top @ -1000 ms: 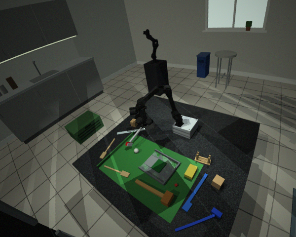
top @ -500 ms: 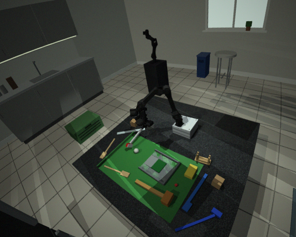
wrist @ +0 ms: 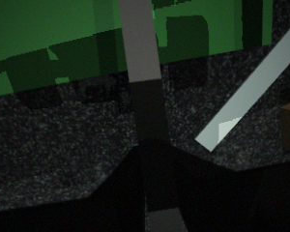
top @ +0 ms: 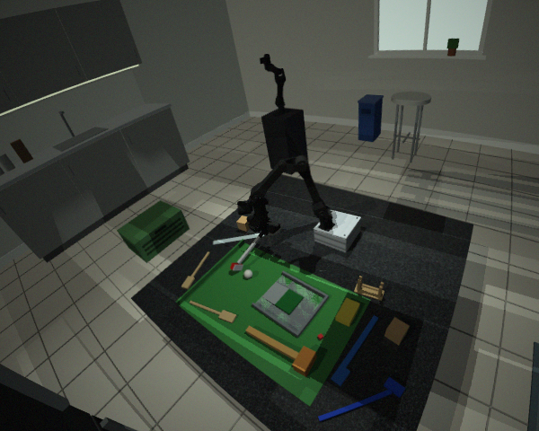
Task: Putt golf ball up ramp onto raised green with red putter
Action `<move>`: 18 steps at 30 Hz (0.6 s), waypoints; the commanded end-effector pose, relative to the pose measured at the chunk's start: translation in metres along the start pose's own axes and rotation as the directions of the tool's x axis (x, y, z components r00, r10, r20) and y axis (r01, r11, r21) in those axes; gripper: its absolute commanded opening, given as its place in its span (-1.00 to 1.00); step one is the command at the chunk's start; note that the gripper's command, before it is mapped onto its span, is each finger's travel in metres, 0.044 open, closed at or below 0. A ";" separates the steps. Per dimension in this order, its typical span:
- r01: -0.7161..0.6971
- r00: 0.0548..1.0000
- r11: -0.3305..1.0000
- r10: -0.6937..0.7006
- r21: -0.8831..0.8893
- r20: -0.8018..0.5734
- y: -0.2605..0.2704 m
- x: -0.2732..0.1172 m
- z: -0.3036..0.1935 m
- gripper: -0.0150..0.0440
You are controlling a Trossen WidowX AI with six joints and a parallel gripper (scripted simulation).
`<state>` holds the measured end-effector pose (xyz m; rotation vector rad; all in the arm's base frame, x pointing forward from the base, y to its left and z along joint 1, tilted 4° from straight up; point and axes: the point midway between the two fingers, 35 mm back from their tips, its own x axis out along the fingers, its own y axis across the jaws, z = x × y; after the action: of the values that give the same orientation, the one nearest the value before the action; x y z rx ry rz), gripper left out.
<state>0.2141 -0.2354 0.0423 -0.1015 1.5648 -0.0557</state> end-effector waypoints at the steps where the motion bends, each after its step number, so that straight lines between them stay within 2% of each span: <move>1: 0.001 1.000 1.000 -0.001 0.000 0.001 0.000 -0.001 0.000 -0.49; 9: 0.001 1.000 1.000 -0.001 0.000 0.001 -0.002 0.000 0.000 -0.49; 18: -0.001 1.000 1.000 0.001 -0.004 0.001 -0.030 0.003 0.001 -0.49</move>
<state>0.2145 -0.2546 0.0433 -0.1047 1.5659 -0.0584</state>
